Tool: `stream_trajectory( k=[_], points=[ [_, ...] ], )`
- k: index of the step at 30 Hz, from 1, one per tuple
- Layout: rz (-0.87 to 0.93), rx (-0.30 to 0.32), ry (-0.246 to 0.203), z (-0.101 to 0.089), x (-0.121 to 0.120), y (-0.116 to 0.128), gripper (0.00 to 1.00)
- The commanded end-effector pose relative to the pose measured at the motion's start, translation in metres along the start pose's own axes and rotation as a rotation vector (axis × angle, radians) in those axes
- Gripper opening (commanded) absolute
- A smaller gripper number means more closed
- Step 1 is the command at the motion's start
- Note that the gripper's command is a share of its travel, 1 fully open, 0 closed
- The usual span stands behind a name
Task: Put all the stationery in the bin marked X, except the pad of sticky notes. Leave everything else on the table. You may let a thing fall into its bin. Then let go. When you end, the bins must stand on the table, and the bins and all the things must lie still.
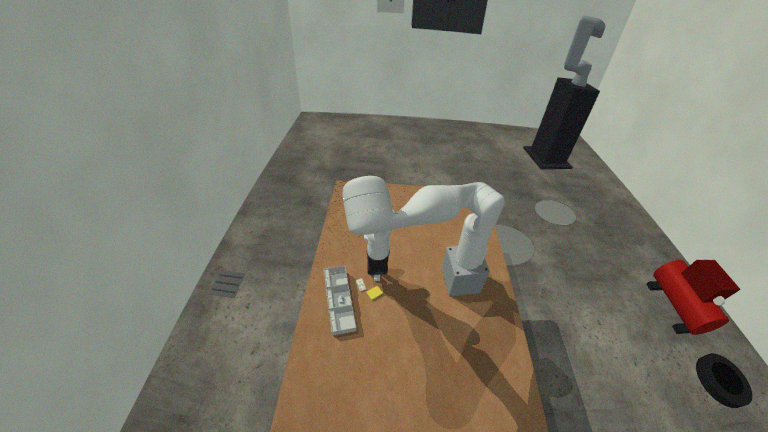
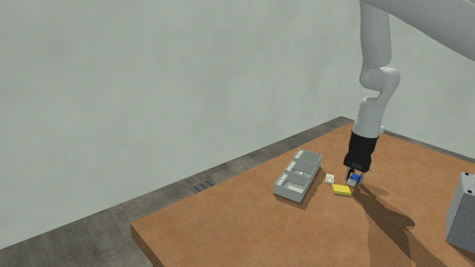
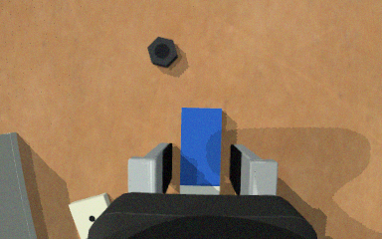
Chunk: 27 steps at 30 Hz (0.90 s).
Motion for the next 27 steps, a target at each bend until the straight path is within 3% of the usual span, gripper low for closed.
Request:
stream_trajectory(
  k=[1,8,9,27],
  points=[
    [0.002,-0.001,0.000,0.0002,0.0000,-0.0006,0.75],
    [0.002,-0.001,0.000,0.0002,-0.0003,-0.0005,0.75],
    [0.002,-0.001,0.000,0.0002,-0.0003,-0.0005,0.45],
    [0.002,-0.001,0.000,0.0002,-0.0003,-0.0005,0.45]
  ],
)
Point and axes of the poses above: the point where the finger pads meet when closed, its own z axis out along the fingers, its own x axis across the jaws, y = z × x, the point moved 7 cm from there along -z, back along the fingers, and after that the axes turned 10 degrees about z, right-handed, at the moved point
